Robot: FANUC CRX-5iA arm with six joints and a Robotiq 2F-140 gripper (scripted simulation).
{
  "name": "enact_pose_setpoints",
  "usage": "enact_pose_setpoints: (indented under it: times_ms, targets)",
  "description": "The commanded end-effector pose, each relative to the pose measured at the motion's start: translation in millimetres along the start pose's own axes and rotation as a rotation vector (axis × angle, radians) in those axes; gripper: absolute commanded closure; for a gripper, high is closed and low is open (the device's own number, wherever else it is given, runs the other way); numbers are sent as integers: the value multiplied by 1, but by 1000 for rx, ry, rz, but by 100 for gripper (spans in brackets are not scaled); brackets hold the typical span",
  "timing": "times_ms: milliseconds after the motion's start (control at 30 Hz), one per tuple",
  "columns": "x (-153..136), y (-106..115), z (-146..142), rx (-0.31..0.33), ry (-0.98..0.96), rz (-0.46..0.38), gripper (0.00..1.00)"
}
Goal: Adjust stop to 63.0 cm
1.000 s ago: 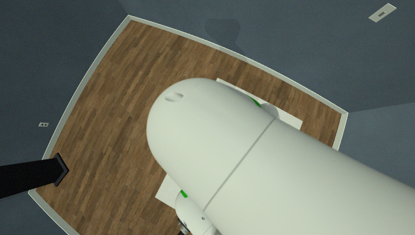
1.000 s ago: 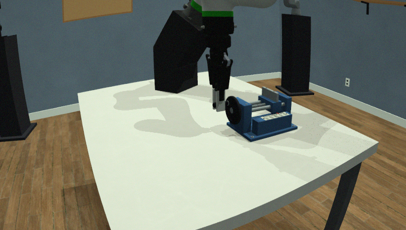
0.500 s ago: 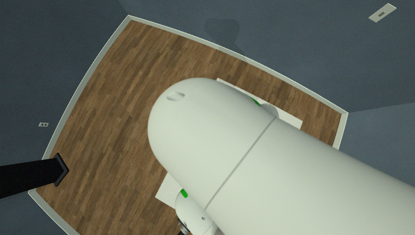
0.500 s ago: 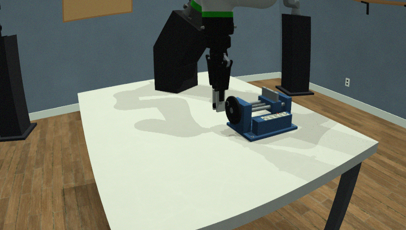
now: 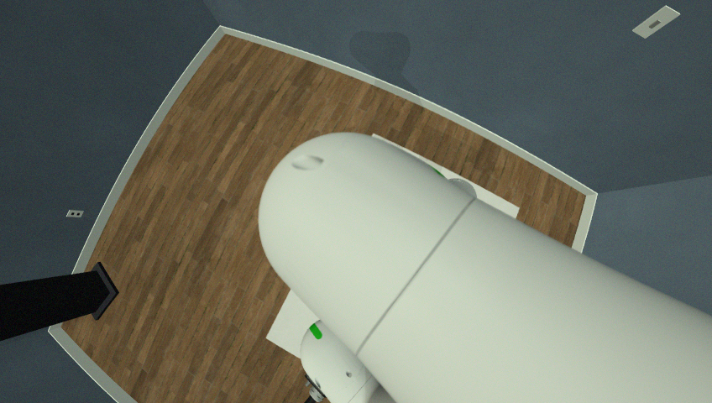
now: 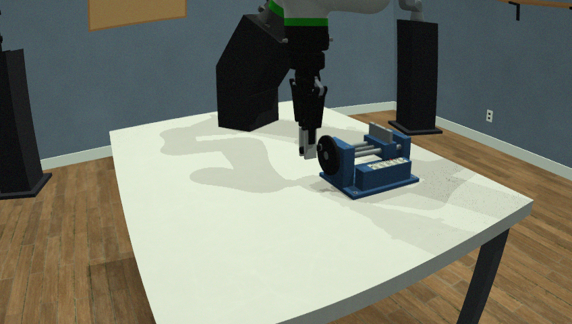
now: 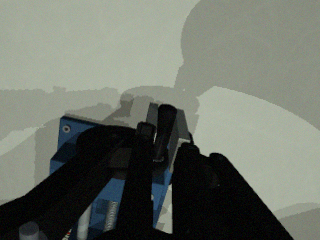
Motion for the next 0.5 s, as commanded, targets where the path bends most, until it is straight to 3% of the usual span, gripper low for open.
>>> enact_pose_setpoints:
  times_ms: [0,467]
  targets:
    - [0,-1,0,0,0,0,96]
    - [0,-8,2,0,0,0,96]
Point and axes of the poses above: the point where the finger pads meet when closed, its own y axis back along the fingers, its own z axis across the jaws, x = y × z, the point moved 8 cm from there along y, back along the fingers, and after that the axes turned 1 degree about y, right-handed, at the moved point
